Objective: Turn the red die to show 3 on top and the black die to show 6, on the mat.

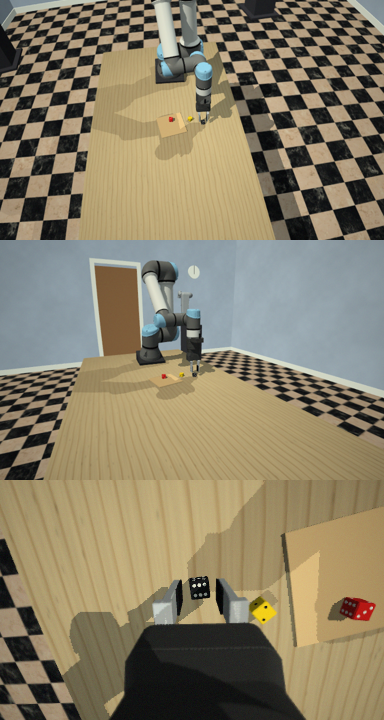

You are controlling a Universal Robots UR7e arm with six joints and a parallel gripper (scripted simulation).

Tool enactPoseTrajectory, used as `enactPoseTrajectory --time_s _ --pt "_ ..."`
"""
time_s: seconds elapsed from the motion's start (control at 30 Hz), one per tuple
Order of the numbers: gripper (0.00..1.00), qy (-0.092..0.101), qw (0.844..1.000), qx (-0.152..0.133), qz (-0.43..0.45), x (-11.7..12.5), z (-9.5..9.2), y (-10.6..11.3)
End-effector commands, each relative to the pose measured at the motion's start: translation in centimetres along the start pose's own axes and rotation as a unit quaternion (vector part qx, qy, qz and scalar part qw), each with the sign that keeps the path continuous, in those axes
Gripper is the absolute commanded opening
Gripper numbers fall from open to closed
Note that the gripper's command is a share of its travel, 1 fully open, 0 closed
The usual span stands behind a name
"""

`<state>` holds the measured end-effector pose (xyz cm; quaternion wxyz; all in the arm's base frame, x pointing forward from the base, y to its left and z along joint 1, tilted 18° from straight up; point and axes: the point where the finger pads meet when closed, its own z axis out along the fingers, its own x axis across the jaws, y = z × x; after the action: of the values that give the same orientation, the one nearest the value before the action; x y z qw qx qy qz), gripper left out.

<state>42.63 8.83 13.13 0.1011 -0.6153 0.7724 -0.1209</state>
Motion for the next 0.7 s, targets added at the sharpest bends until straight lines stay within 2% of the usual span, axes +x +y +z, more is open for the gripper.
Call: enactPoseTrajectory --time_s 0.0,0.67 --pt "0.70 0.000 1.000 -0.003 0.000 0.08 0.24 0.23" --pt "0.70 0.000 1.000 -0.003 0.000 0.17 0.24 0.44"
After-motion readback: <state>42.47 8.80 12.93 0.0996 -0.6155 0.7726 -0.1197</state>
